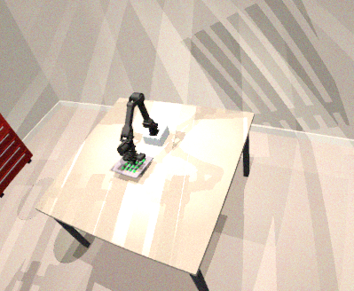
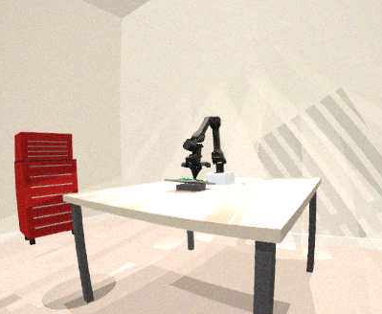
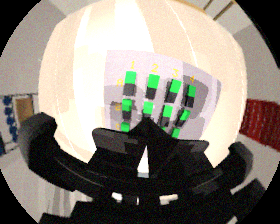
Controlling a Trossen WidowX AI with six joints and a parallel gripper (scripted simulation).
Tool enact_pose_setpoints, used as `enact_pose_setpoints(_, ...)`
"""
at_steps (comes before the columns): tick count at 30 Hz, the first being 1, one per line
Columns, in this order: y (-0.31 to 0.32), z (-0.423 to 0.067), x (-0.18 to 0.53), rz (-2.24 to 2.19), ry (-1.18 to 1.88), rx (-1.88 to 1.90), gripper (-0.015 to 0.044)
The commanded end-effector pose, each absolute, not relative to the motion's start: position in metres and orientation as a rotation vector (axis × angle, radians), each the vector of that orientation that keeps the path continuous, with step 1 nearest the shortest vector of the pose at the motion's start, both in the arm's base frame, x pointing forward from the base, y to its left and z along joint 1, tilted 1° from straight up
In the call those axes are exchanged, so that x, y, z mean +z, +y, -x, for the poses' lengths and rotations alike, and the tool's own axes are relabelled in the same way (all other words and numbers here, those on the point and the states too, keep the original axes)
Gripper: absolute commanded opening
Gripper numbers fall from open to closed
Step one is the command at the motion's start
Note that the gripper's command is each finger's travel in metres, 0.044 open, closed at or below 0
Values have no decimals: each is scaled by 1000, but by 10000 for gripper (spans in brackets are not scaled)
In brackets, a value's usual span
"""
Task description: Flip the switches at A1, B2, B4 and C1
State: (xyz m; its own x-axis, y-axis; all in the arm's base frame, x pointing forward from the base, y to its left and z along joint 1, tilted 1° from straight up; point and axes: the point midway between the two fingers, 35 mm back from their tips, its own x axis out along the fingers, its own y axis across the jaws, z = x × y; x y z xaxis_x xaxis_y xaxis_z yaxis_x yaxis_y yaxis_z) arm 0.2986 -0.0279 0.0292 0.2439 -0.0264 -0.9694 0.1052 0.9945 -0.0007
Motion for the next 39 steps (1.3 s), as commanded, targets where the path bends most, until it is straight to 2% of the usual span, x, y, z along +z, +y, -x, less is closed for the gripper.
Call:
enact_pose_setpoints(1,-27,-299,29,-68,1320,-83,0)
enact_pose_setpoints(32,-27,-300,25,-68,1320,-83,0)
enact_pose_setpoints(39,-26,-287,88,-70,1346,-82,0)
